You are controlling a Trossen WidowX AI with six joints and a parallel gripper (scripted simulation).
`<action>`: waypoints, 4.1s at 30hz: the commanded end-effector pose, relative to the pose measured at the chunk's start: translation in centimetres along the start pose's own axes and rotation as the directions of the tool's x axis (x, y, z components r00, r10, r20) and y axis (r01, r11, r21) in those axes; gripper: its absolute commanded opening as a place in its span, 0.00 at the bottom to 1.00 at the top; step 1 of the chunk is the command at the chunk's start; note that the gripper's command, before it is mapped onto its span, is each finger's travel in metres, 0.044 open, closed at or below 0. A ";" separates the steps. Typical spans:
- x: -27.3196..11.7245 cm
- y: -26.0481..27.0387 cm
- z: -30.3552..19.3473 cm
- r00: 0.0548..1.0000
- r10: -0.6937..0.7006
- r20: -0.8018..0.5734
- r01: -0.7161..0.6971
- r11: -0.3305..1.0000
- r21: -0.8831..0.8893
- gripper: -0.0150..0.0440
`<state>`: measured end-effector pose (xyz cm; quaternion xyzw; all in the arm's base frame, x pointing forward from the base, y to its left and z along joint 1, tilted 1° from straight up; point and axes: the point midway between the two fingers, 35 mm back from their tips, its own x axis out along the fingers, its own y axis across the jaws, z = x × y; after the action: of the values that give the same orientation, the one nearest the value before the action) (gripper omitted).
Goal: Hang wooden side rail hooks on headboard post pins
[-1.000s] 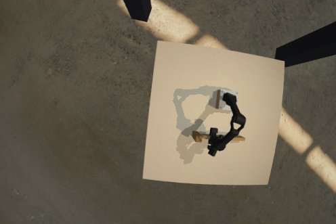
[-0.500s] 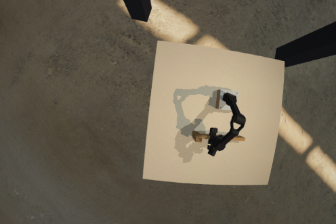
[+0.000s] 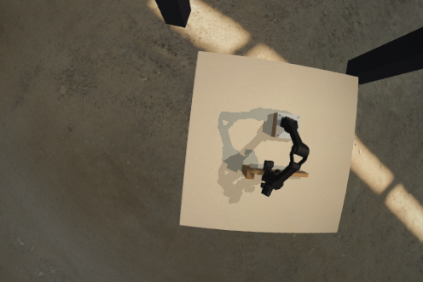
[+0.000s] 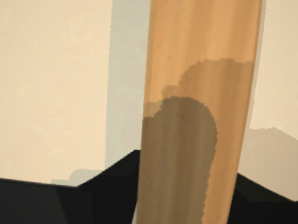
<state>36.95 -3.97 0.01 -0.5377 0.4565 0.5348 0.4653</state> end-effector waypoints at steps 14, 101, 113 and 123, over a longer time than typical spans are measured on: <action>-0.1 -0.1 -0.2 1.000 -0.007 -0.006 0.007 1.000 -0.003 0.25; 1.1 0.0 -0.1 1.000 -0.003 -0.001 0.003 1.000 -0.005 0.43; -0.4 0.0 -0.1 1.000 -0.004 -0.003 0.004 1.000 -0.004 0.97; -2.9 0.0 0.1 1.000 -0.007 -0.006 0.007 1.000 -0.003 1.00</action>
<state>36.91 -4.01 2.65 -0.5412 0.4537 0.5337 0.4651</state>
